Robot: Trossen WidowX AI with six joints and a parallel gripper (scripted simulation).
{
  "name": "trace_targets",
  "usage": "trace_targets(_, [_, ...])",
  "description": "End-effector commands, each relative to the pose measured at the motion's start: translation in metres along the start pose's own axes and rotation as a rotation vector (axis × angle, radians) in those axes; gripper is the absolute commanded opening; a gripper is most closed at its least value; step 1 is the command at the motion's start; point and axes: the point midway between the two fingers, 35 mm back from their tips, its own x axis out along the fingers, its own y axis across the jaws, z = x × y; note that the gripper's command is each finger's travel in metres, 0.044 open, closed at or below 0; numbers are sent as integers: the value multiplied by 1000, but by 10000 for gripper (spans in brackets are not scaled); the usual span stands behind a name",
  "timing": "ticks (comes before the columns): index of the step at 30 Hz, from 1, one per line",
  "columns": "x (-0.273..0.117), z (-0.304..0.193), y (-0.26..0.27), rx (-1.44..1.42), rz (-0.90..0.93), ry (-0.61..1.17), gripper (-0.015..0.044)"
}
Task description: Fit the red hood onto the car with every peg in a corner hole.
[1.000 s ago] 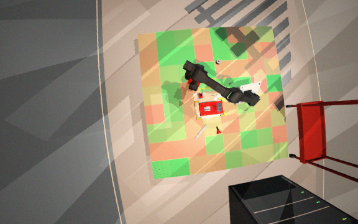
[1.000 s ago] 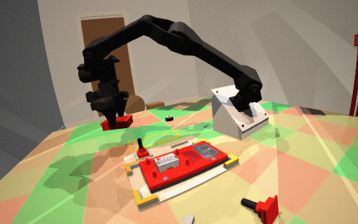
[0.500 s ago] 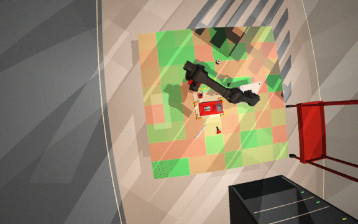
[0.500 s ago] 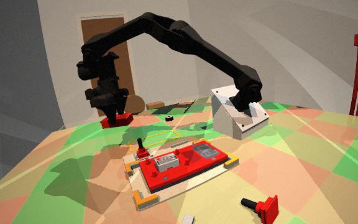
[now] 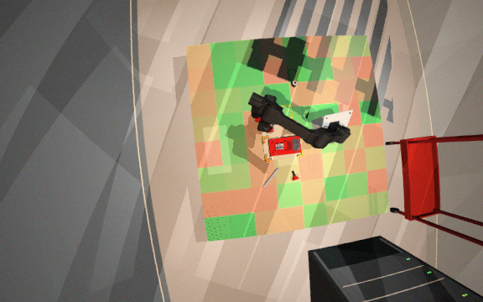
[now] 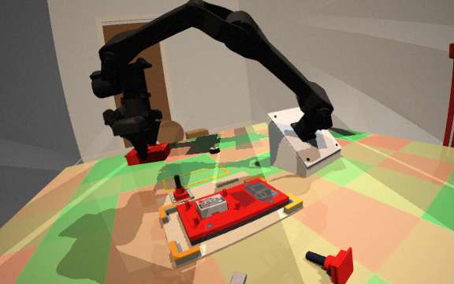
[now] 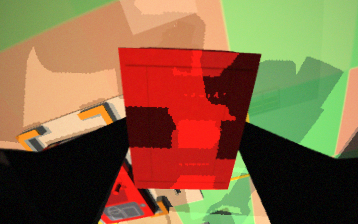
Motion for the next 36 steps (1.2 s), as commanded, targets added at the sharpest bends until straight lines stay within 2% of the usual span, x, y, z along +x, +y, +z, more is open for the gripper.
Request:
trace_targets(1, [-4,-4,10,-23,2,-10,0])
trace_targets(36, [-7,-66,91,-192,3,-10,0])
